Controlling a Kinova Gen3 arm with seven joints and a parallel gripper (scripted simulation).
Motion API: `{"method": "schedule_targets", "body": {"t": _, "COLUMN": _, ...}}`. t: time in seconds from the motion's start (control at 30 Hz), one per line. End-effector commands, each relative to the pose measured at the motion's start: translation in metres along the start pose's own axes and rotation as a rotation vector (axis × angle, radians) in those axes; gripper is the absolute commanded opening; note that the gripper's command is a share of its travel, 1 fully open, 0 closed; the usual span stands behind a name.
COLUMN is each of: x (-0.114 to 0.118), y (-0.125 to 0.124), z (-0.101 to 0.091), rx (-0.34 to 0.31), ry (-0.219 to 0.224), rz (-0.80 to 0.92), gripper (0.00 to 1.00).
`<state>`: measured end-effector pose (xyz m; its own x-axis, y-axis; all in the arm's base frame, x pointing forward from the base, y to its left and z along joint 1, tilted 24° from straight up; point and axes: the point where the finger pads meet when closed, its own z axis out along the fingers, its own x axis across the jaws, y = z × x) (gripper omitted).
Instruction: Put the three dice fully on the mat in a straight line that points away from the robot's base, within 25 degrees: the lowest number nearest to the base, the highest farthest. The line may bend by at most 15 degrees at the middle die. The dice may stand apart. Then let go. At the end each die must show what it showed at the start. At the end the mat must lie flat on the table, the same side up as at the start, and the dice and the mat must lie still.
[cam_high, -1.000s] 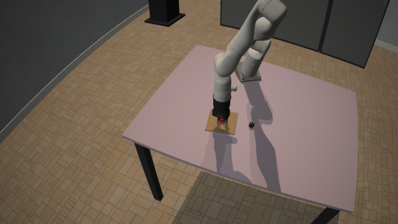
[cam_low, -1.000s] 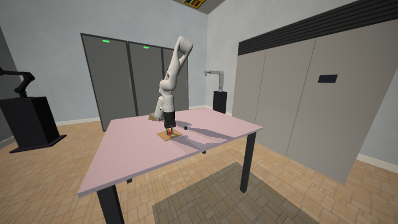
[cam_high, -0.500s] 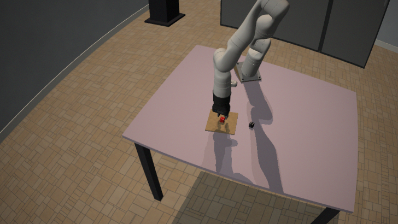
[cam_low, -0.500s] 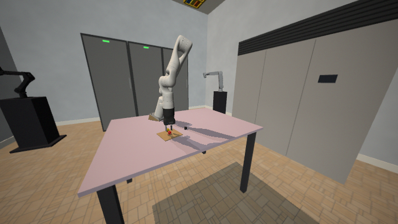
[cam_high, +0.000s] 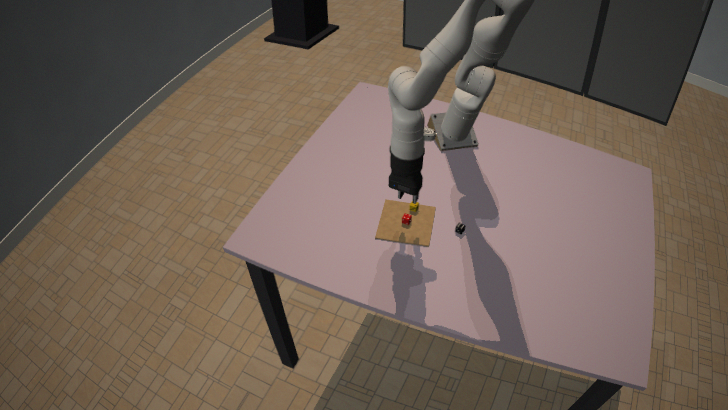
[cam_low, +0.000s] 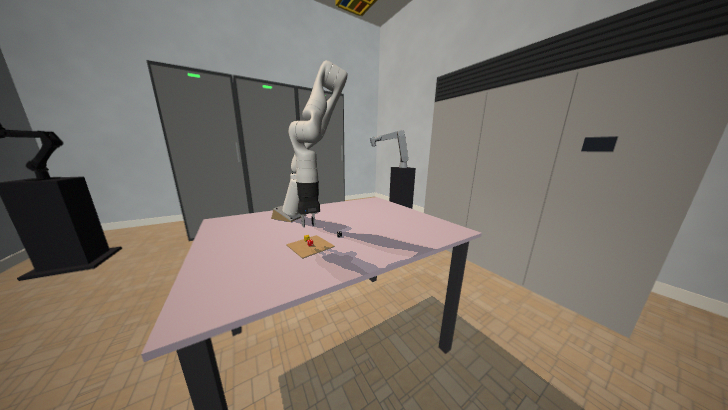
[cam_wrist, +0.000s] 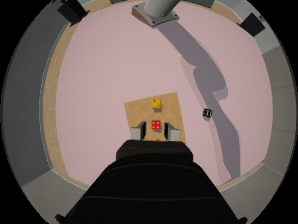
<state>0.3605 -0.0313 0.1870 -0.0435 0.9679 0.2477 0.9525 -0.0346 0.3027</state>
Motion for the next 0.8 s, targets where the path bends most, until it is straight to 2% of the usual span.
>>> {"method": "schedule_targets", "body": {"t": 0.0, "x": 0.0016, "y": 0.0036, "z": -0.0076, "rx": -0.014, "ry": 0.002, "rz": -0.005, "gripper": 0.7}}
{"method": "schedule_targets", "body": {"t": 0.17, "x": 0.0016, "y": 0.0035, "z": -0.0103, "rx": -0.014, "ry": 0.002, "rz": -0.005, "gripper": 0.7}}
{"method": "schedule_targets", "body": {"t": 0.2, "x": 0.0016, "y": 0.0035, "z": -0.0103, "rx": -0.014, "ry": 0.002, "rz": -0.005, "gripper": 1.0}}
{"method": "schedule_targets", "body": {"t": 0.77, "x": 0.0016, "y": 0.0035, "z": -0.0103, "rx": -0.014, "ry": 0.002, "rz": -0.005, "gripper": 1.0}}
